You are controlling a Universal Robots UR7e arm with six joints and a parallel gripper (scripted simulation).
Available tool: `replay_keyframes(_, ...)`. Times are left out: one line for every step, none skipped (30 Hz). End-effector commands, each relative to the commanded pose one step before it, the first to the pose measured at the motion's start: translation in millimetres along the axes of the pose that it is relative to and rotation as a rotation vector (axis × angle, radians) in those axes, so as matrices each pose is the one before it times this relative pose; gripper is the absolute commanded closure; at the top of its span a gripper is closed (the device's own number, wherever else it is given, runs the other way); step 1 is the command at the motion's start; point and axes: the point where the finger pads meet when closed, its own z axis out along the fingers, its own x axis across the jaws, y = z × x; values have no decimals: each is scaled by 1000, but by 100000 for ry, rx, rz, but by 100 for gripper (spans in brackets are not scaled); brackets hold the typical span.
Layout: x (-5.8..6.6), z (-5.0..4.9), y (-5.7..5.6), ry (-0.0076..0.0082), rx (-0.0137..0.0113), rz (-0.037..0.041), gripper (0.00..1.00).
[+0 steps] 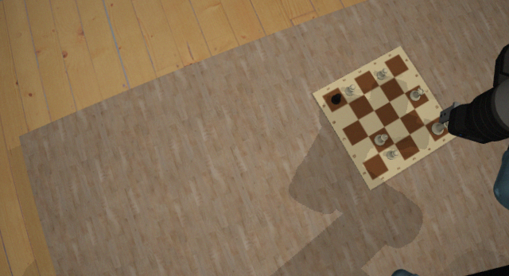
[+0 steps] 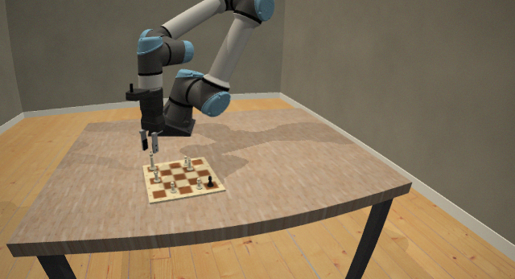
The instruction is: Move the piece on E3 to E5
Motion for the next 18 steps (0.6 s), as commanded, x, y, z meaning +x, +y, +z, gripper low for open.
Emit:
replay_keyframes(262,-17759,717,-97,-228,2,21)
replay_keyframes(-1,-5453,3,0,0,0,21)
replay_keyframes(-1,-5218,2,0,0,0,21)
replay_keyframes(0,-4888,-1,0,0,0,21)
replay_keyframes(1,-4468,-4,0,0,0,21)
replay_keyframes(1,-3972,-4,0,0,0,21)
replay_keyframes(0,-3412,1,0,0,0,21)
replay_keyframes(-1,-2814,4,0,0,0,21)
replay_keyframes(1,-2206,-4,0,0,0,21)
replay_keyframes(0,-1607,-1,0,0,0,21)
replay_keyframes(-1,-1053,4,0,0,0,21)
replay_keyframes(-1,-582,4,0,0,0,21)
replay_keyframes(-1,-230,2,0,0,0,21)
replay_keyframes(0,-35,0,0,0,0,21)
replay_keyframes(0,0,0,0,0,0,21)
replay_keyframes(0,0,0,0,0,0,21)
replay_keyframes(0,0,0,0,0,0,0)
replay_keyframes(0,0,0,0,0,0,0)
